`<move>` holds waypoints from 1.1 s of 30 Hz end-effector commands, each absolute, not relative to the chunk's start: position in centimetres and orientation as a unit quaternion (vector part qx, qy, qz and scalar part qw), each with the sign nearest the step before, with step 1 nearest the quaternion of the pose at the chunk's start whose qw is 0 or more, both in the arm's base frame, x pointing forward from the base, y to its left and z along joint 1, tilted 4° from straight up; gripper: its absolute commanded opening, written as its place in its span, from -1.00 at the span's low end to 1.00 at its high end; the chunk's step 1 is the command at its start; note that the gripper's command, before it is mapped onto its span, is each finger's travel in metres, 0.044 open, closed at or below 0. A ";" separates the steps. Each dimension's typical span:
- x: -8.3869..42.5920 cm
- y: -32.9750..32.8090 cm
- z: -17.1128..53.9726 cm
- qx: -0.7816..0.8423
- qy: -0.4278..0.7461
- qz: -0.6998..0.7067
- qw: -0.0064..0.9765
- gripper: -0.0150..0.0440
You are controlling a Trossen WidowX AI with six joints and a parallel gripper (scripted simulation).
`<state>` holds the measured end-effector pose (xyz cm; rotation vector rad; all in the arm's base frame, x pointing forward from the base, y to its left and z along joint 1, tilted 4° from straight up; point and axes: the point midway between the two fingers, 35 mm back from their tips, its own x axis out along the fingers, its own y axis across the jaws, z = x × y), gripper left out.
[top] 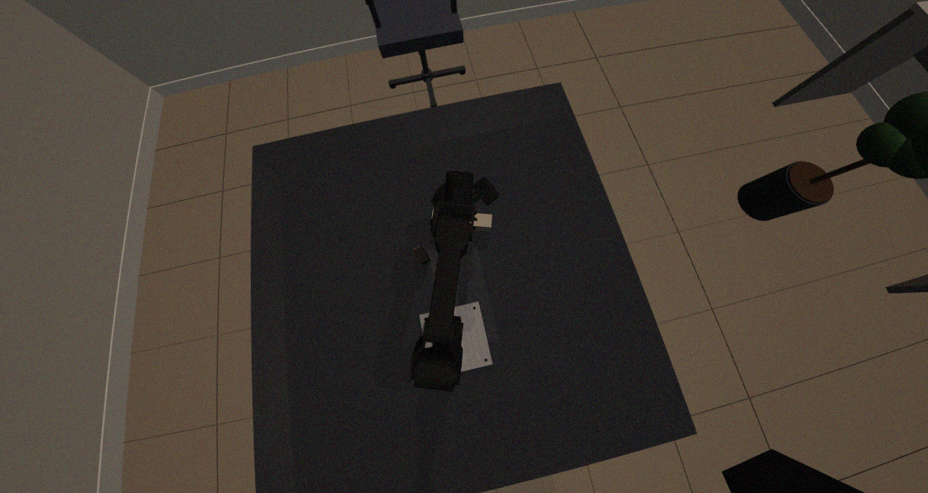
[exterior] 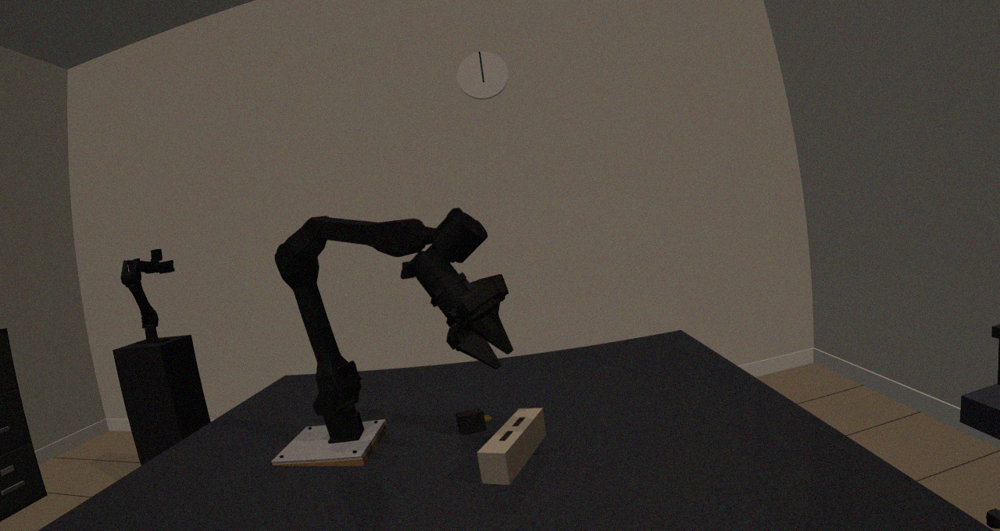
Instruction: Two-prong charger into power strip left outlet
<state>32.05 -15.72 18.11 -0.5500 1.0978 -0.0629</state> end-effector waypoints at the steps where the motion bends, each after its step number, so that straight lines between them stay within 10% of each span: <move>1: 32.1 -13.5 16.4 -0.234 0.535 -0.003 0.812 1.00; 33: 27.1 0.2 8.3 -0.118 0.708 0.099 0.689 1.00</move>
